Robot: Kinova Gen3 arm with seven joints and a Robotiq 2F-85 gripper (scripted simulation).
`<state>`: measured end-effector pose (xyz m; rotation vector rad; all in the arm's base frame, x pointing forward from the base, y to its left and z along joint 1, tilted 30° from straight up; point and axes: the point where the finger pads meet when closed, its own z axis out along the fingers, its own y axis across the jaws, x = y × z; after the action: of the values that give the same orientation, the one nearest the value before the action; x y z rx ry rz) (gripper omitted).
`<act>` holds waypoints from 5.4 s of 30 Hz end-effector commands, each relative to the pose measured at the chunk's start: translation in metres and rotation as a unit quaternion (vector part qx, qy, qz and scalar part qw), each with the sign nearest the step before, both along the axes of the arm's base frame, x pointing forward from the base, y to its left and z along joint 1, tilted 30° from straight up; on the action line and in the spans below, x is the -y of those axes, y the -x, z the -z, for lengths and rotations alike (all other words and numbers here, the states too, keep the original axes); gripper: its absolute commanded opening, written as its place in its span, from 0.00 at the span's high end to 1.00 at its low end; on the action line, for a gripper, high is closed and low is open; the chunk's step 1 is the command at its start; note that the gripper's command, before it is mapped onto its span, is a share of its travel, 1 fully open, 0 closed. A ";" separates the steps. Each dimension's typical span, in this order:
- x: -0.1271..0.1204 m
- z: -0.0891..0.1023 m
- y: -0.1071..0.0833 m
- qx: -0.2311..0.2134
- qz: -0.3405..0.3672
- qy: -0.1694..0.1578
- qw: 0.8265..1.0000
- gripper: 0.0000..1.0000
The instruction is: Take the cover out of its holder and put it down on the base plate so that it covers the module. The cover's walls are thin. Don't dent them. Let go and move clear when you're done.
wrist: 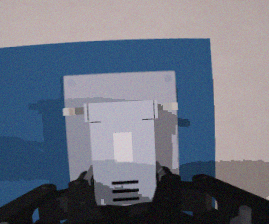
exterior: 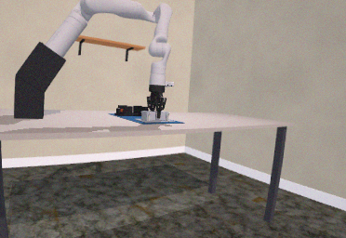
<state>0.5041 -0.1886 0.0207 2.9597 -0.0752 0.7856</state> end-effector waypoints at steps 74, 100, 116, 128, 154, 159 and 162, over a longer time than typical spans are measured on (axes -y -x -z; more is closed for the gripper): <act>-0.007 -0.069 0.039 0.002 -0.003 -0.001 1.000 0.00; -0.009 -0.099 0.055 0.002 0.000 -0.001 1.000 0.00; -0.008 -0.094 0.052 0.002 0.000 -0.001 1.000 0.00; -0.008 -0.094 0.054 0.000 0.002 -0.002 1.000 0.00; -0.008 -0.094 0.054 0.000 0.002 -0.002 1.000 0.00; -0.008 -0.094 0.054 0.000 0.002 -0.002 1.000 0.00; -0.008 -0.094 0.054 0.000 0.002 -0.002 1.000 0.00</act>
<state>0.4501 -0.1801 0.1137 2.9628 -0.0807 0.7834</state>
